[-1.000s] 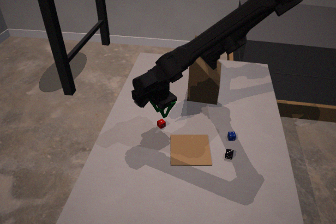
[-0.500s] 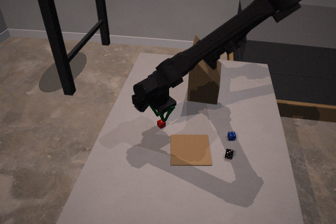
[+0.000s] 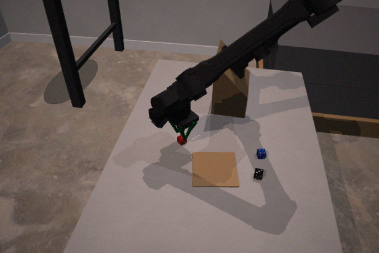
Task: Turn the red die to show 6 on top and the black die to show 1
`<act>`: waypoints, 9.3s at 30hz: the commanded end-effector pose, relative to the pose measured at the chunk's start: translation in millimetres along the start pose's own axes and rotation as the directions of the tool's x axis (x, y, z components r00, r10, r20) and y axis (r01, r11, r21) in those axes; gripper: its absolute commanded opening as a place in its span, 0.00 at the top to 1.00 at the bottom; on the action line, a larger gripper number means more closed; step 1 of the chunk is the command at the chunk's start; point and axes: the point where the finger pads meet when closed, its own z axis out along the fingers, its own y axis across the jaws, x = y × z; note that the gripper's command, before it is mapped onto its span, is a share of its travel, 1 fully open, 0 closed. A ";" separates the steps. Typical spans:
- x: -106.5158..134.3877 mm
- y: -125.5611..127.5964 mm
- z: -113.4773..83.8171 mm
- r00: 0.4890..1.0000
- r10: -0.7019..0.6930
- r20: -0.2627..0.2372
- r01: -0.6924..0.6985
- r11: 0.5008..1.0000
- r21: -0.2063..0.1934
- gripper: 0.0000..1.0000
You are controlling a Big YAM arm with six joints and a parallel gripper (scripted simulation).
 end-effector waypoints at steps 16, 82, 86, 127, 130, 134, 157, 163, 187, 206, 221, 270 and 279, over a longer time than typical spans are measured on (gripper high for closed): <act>-2.7 1.1 0.1 1.000 0.008 0.009 -0.008 1.000 -0.003 0.60; -2.3 1.5 -1.8 1.000 0.006 0.014 -0.006 1.000 -0.005 0.60; -2.3 1.5 -1.8 1.000 0.006 0.014 -0.006 1.000 -0.005 0.60; -5.7 1.8 29.5 1.000 0.006 0.017 -0.006 1.000 -0.007 0.60; -5.7 1.8 29.5 1.000 0.006 0.017 -0.006 1.000 -0.007 0.60; -5.7 1.8 29.5 1.000 0.006 0.017 -0.006 1.000 -0.007 0.60; -5.7 1.8 29.5 1.000 0.006 0.017 -0.006 1.000 -0.007 0.60; -5.7 1.8 29.5 1.000 0.006 0.017 -0.006 1.000 -0.007 0.80; -5.7 1.8 29.5 1.000 0.006 0.017 -0.006 1.000 -0.007 0.80; -18.7 5.8 -41.4 0.999 -0.016 0.048 0.017 1.000 -0.011 0.80; -7.1 3.4 -76.2 1.000 -0.013 0.017 0.013 1.000 -0.002 0.80; 136.6 317.8 -60.3 0.870 -0.131 0.476 0.160 0.987 -0.021 0.80; 131.8 310.3 -55.2 0.591 -0.074 0.804 0.143 0.990 -0.015 0.80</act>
